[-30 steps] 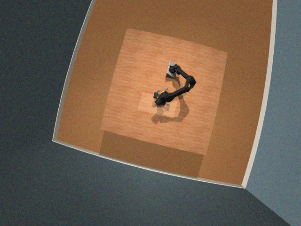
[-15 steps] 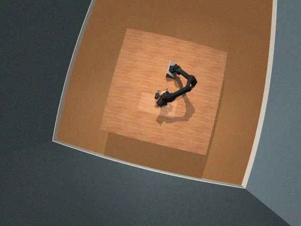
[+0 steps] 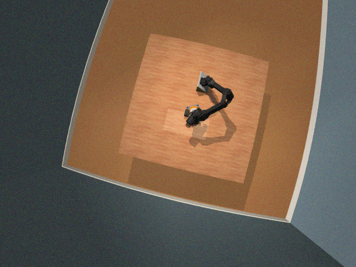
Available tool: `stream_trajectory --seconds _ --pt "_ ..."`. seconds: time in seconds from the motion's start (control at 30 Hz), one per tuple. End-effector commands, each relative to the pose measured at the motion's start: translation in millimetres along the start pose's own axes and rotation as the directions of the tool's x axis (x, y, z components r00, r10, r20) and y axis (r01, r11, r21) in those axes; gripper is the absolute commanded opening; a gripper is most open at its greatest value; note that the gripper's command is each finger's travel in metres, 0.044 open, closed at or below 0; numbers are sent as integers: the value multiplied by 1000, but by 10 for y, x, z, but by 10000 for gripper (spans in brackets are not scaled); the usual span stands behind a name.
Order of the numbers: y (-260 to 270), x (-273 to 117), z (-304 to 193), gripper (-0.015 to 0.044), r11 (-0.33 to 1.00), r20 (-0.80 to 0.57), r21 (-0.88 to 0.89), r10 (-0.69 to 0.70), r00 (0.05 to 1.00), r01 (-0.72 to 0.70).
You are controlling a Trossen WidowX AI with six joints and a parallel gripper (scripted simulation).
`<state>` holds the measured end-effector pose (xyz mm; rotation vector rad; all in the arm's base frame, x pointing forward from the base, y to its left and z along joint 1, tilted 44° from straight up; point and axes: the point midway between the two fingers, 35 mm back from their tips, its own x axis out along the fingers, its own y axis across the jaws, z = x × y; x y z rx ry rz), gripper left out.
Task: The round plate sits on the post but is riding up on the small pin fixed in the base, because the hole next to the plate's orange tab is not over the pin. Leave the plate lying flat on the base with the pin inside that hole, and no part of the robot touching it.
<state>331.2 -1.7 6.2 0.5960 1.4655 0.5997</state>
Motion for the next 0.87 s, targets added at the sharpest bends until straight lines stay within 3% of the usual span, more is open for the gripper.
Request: stream_trajectory --seconds 0.0,0.83 --pt "-6 -219 3 0 1000 8 -4 -6 1000 6" --pt "-12 -204 7 0 1000 10 2 -3 1000 3"
